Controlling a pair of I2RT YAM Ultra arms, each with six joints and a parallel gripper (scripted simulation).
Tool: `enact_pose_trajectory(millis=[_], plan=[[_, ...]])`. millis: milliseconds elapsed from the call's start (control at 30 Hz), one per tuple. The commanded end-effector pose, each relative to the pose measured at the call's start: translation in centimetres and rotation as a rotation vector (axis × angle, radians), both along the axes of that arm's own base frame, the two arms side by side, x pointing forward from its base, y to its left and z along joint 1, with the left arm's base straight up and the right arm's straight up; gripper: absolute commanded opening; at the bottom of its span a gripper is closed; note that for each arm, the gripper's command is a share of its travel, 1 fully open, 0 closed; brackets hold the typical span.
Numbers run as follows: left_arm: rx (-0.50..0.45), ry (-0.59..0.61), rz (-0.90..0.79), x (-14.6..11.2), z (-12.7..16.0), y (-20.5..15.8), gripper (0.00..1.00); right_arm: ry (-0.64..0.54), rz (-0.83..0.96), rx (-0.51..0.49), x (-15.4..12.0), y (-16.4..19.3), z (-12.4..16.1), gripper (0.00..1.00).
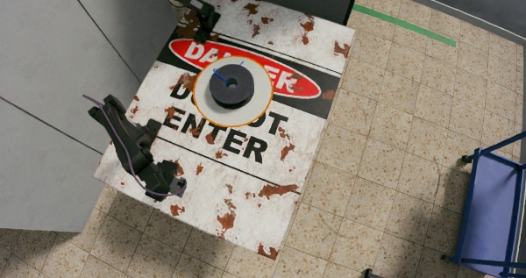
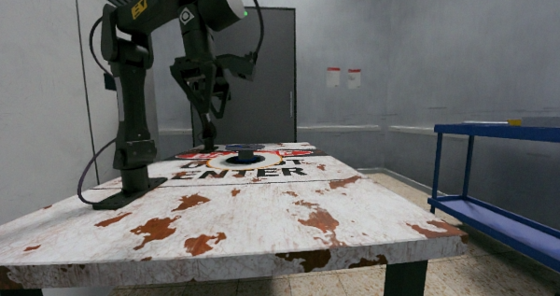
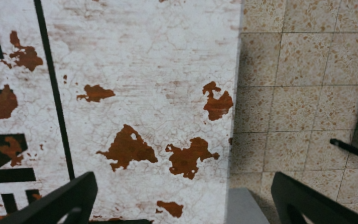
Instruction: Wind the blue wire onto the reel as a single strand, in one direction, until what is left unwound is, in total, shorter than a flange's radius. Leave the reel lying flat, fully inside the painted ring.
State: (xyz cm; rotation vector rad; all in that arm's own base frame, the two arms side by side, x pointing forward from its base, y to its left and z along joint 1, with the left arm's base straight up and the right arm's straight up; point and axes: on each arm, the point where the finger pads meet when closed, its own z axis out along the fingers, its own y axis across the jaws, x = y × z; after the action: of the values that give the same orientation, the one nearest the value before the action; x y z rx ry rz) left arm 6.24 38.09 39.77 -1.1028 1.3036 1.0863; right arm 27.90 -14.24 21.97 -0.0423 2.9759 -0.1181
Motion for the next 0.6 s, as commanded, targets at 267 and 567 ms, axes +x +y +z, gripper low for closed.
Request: enact_pose_trajectory(millis=[267,567], plan=[[0.022,-0.011,-0.011,0.1,1.0,-0.5,0.00,-0.007,-0.005,-0.010,-0.4,0.3,0.7,1.00],[0.021,-0.013,-0.211,7.5,1.0,-2.5,0.00,-0.007,-0.005,-0.010,-0.4,0.3,0.7,1.00]])
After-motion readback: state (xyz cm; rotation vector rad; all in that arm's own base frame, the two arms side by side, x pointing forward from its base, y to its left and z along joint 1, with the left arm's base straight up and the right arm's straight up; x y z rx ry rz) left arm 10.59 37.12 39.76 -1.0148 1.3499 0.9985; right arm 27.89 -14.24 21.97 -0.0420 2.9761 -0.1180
